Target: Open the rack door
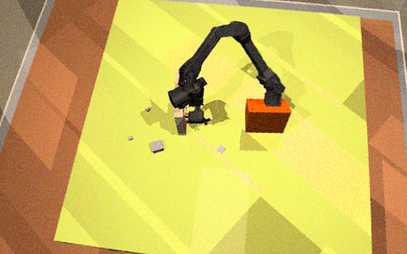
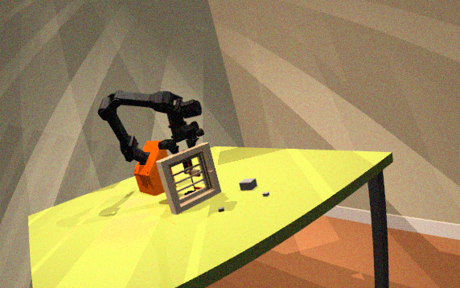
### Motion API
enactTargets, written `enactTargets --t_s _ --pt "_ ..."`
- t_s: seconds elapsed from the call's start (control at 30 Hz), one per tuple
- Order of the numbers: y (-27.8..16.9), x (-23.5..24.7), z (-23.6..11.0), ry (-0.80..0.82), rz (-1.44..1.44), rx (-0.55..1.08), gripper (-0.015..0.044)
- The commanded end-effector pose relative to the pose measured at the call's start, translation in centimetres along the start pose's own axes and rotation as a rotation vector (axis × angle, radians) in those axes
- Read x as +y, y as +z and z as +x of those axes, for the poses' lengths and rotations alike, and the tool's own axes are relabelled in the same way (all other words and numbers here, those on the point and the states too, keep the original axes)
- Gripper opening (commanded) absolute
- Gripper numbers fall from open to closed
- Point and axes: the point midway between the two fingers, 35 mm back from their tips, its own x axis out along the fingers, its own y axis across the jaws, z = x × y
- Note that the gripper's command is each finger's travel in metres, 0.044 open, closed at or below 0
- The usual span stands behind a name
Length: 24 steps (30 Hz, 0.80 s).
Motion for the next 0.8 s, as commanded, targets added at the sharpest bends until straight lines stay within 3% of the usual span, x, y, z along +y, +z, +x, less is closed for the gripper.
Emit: enactTargets --t_s 0.0,0.07,0.3,0.77 --pt "-0.22 -0.12 0.82 -0.007 -0.007 0.003 0.0287" --pt "-0.23 -0.13 0.92 -0.008 -0.007 0.003 0.0287" --pt "-0.23 -0.13 0.92 -0.008 -0.007 0.003 0.0103" --pt "-0.23 -0.13 0.92 -0.008 -0.007 0.003 0.0014"
